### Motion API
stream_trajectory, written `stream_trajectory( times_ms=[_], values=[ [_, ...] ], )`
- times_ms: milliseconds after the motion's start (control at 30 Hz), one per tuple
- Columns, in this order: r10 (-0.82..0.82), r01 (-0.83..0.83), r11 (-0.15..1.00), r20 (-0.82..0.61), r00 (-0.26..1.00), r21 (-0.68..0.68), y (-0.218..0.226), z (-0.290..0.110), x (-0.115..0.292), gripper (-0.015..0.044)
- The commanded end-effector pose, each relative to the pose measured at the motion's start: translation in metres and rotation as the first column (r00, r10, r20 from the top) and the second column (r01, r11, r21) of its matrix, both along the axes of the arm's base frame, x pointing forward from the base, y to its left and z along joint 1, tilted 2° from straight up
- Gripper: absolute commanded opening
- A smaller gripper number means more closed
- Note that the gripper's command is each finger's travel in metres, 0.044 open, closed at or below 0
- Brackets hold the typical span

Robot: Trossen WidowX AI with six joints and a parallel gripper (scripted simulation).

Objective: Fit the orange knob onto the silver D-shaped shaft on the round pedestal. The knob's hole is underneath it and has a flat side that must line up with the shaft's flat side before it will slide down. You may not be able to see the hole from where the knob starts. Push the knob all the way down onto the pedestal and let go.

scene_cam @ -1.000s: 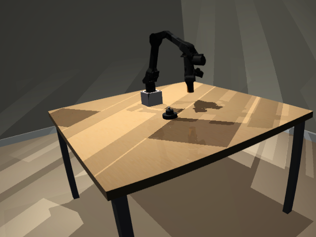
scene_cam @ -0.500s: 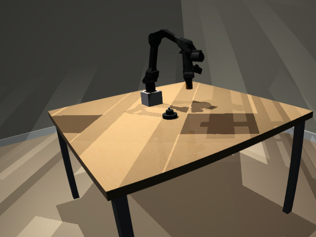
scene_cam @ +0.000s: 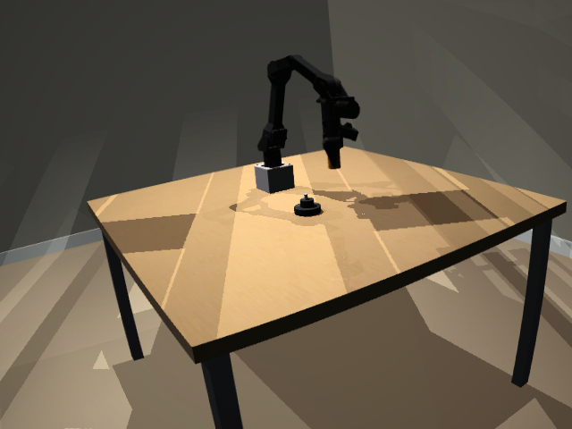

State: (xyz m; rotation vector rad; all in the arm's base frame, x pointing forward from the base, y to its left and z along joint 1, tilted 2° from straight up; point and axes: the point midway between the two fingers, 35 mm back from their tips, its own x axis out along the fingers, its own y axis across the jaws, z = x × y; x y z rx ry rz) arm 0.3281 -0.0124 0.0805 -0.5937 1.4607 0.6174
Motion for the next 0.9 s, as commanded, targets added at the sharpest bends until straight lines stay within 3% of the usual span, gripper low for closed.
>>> stream_trajectory(
  times_ms=[0, 867],
  values=[
    [0.0, 0.0, 1.0, -0.002, 1.0, -0.001, -0.012, -0.005, -0.001, 0.0],
    [0.0, 0.0, 1.0, -0.004, 1.0, -0.007, -0.093, -0.032, -0.013, 0.0]
  ],
)
